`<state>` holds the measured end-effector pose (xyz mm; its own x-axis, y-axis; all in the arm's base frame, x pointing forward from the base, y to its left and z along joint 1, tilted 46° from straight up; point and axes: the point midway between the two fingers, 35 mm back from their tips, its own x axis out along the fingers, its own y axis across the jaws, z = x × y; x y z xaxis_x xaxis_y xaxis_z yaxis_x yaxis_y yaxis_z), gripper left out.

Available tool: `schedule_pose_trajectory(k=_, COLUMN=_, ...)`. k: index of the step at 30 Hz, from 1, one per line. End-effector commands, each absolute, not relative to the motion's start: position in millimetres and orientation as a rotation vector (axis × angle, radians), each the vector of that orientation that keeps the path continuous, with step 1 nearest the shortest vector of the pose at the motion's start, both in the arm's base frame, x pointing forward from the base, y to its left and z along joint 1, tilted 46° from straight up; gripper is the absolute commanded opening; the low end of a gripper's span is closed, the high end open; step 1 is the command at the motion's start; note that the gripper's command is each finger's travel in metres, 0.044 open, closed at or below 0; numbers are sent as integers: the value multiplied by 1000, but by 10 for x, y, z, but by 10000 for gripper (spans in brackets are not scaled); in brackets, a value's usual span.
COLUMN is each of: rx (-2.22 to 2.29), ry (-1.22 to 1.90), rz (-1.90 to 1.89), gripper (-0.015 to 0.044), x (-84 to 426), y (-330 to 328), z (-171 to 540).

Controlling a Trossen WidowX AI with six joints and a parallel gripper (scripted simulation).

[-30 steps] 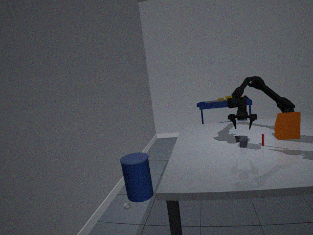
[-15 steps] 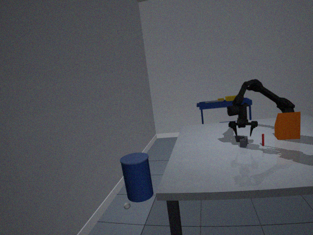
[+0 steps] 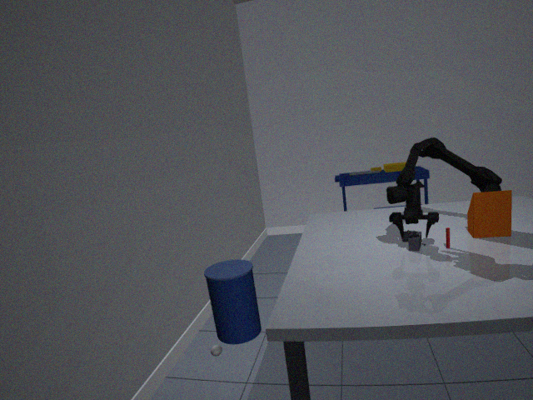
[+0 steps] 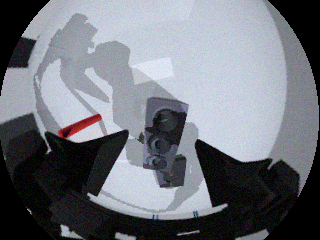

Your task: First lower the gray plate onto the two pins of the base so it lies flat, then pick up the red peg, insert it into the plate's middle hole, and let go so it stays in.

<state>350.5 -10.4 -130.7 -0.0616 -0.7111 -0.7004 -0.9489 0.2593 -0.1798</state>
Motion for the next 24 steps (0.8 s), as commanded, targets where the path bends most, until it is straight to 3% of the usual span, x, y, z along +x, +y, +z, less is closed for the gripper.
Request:
schedule_pose_trajectory(k=1, rx=-1518, ry=1836, rz=432, gripper=440, x=3490, y=-165, z=-1357)
schedule_pose_trajectory(k=17, rx=-1520, ry=1838, rz=430, gripper=440, x=3463, y=-335, z=-1514)
schedule_pose_trajectory(k=24, rx=-1520, ry=1838, rz=430, gripper=256, x=3463, y=-335, z=-1514)
